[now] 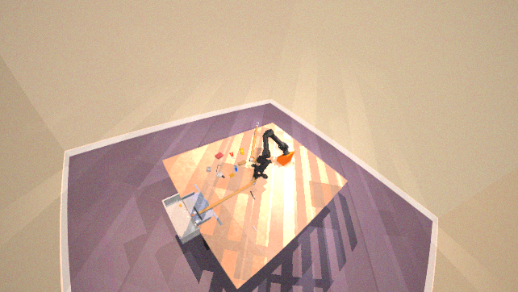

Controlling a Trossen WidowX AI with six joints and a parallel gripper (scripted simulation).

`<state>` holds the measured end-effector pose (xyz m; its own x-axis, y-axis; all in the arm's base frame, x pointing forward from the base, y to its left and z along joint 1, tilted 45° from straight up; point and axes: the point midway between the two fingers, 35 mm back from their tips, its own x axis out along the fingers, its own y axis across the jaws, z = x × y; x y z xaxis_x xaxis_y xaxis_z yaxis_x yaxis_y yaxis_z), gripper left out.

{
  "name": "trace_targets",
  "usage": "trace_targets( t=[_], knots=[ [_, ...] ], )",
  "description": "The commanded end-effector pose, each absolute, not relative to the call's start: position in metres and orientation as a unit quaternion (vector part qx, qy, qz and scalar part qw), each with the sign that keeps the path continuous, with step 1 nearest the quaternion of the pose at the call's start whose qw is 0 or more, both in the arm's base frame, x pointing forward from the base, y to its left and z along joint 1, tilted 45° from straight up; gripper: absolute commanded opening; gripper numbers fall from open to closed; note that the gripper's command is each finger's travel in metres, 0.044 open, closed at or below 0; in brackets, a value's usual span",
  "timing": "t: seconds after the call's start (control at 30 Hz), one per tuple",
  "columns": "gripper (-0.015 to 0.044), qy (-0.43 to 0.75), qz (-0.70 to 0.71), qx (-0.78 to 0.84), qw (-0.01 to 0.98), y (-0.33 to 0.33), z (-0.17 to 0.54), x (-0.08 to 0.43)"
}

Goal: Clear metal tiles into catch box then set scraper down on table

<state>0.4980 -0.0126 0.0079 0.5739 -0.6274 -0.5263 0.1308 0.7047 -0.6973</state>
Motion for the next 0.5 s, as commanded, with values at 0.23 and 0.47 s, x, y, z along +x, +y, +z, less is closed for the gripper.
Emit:
trace_targets(
  t=[0.23, 0.47],
  knots=[
    [0.0000, 0.397, -0.225, -0.308, 0.835, -0.013, 0.013, 0.518],
    [0.0000, 0.396, -0.225, -0.308, 0.835, -0.015, 0.014, 0.528]
  ],
)
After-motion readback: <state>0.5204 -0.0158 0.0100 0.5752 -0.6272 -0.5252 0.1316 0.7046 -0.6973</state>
